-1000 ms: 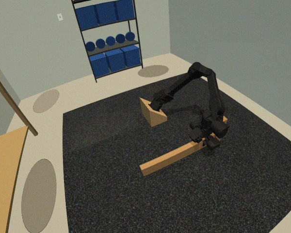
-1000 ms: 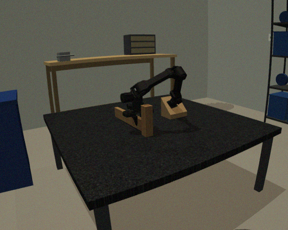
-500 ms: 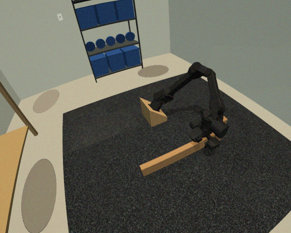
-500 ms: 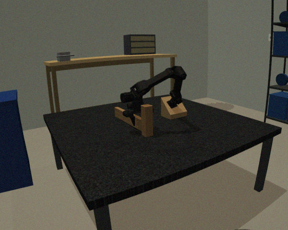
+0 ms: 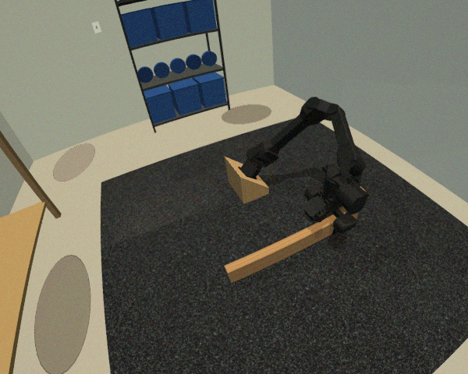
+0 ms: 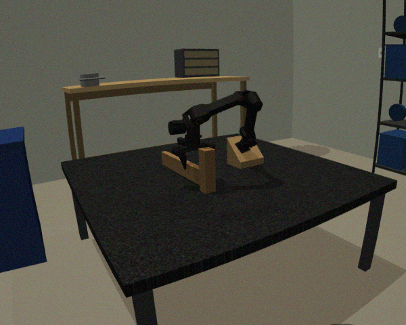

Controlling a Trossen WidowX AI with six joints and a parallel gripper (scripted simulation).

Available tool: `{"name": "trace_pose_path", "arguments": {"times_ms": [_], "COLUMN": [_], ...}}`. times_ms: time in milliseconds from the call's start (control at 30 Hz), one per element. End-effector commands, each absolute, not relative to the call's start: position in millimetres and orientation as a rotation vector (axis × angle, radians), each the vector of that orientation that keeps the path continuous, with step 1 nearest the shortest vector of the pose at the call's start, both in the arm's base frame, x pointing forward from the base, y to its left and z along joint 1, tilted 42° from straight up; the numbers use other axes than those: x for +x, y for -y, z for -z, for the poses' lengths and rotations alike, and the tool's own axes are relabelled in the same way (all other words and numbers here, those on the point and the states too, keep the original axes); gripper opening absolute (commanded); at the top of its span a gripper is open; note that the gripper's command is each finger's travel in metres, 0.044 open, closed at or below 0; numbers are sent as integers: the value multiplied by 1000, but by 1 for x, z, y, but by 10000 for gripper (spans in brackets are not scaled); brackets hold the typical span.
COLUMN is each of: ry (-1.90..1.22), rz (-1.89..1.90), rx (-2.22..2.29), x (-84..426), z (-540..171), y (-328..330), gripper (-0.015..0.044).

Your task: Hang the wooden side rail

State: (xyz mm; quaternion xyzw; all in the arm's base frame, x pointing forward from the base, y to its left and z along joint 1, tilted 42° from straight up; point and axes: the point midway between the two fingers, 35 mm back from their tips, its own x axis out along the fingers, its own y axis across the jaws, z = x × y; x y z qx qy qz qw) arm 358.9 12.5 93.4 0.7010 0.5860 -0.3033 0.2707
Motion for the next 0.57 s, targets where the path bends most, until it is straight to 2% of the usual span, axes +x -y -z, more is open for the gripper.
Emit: {"name": "trace_pose_path", "arguments": {"times_ms": [0,533], "ry": [-1579,-1574], "rz": [829,830], "rx": [1897,1904], "x": [356,356], "z": [-78,-81], "y": [4,4], "gripper": [440,440]}}
